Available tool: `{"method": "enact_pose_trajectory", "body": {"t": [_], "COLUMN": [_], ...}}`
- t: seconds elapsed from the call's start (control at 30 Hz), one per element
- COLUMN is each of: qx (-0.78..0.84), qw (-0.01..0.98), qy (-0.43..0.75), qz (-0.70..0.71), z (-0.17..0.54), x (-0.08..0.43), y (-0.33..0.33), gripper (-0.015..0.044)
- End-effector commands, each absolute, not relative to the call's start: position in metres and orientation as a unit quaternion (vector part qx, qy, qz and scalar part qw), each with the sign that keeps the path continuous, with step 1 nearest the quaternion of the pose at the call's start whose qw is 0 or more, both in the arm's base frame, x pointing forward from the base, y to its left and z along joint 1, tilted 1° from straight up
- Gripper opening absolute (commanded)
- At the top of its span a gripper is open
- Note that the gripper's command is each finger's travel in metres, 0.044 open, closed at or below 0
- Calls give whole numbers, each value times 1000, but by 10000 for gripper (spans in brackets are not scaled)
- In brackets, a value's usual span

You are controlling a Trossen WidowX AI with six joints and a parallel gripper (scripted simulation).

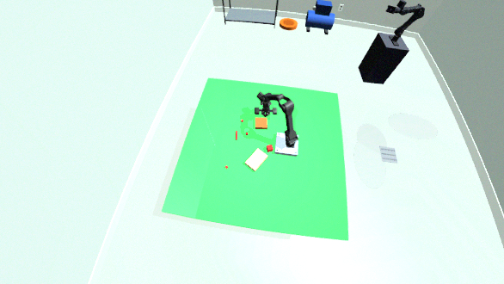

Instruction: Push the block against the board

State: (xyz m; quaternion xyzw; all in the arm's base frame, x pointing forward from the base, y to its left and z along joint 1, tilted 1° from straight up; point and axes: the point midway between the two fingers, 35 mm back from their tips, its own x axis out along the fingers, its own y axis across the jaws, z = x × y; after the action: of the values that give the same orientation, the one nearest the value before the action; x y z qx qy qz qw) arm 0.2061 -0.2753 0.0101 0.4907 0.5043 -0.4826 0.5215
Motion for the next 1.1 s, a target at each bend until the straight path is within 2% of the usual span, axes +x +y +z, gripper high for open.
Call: {"method": "enact_pose_trajectory", "body": {"t": [0.0,1.07], "qx": [491,491], "qw": [524,524], "qy": [503,504], "qz": [-481,-480], "z": [11,11], "x": [207,208], "y": [-274,-249], "gripper": [0,0]}}
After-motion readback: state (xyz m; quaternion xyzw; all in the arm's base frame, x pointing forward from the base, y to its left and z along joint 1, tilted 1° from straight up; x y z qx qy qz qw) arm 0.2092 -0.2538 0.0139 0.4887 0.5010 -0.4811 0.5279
